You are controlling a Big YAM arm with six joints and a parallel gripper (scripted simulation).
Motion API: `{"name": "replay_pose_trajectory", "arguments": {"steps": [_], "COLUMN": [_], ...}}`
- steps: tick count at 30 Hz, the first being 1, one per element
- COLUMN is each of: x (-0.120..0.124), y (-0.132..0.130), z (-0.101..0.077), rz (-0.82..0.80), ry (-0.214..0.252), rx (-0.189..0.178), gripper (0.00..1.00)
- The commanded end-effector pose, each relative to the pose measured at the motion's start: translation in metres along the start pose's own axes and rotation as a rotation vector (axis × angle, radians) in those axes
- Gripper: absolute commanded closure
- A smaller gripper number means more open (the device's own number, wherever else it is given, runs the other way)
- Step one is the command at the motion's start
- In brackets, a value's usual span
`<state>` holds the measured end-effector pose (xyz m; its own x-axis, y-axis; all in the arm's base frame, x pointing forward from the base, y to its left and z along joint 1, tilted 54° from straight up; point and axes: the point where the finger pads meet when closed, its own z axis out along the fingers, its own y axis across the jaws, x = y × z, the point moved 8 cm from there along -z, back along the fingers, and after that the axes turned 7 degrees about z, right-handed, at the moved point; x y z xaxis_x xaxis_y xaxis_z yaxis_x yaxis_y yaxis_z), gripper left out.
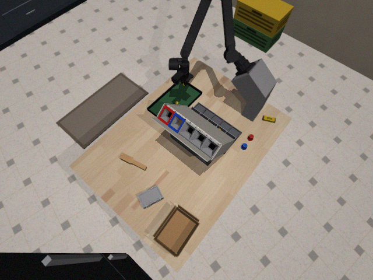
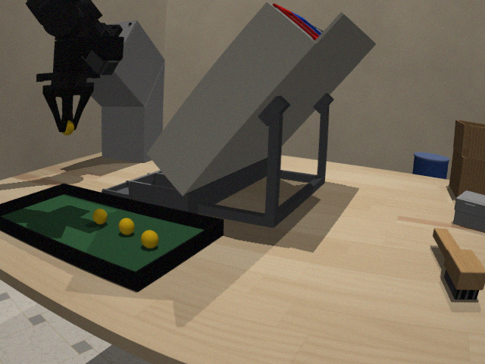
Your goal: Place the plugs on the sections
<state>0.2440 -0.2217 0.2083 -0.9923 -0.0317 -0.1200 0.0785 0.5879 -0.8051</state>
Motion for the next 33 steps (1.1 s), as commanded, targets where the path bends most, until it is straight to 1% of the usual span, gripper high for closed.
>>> {"name": "replay_pose_trajectory", "arguments": {"steps": [1,33], "x": [-0.0090,-0.0099], "y": [-0.0055,-0.0063], "z": [-0.0035,-0.0036], "rz": [0.010,0.005], "ry": [-0.015,-0.001], "rx": [0.007,0.003], "gripper": [1.00,1.00]}}
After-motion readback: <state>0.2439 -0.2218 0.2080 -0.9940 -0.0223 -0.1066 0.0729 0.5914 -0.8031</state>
